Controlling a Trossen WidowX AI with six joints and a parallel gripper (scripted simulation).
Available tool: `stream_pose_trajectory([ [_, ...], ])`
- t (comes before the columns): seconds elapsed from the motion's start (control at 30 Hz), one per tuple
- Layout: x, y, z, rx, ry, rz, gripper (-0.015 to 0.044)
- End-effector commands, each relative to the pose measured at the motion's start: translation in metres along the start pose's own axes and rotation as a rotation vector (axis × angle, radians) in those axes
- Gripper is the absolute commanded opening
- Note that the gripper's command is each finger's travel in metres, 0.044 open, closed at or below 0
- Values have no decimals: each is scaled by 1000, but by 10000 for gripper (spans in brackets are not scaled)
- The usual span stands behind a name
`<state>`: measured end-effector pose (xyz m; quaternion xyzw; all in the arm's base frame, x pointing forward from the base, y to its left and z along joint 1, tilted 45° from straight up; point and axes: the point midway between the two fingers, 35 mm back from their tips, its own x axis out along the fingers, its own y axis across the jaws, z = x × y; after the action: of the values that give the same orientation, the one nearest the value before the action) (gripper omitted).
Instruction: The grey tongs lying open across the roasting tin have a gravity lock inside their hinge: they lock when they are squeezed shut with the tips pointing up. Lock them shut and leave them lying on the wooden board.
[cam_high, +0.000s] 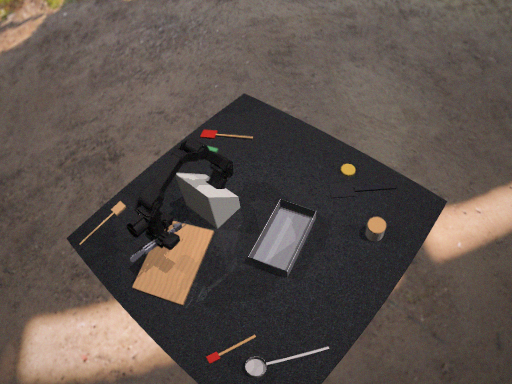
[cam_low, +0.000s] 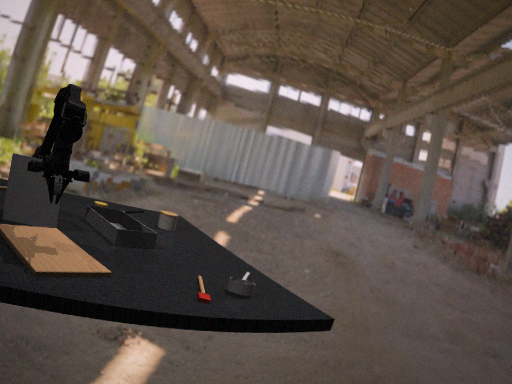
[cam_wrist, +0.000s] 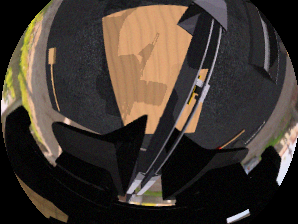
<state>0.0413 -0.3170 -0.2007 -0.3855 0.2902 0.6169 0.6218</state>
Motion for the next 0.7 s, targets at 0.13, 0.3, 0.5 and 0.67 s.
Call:
stream_pose_trajectory([
  [0.13,-12,-2,4,0,-100,-7,-150],
  [0.3,-18,-3,9,4,-166,-11,-150],
  [0.5,-18,-3,10,4,-176,-12,-150],
  [0.67,-18,-3,10,4,-176,-12,-150],
])
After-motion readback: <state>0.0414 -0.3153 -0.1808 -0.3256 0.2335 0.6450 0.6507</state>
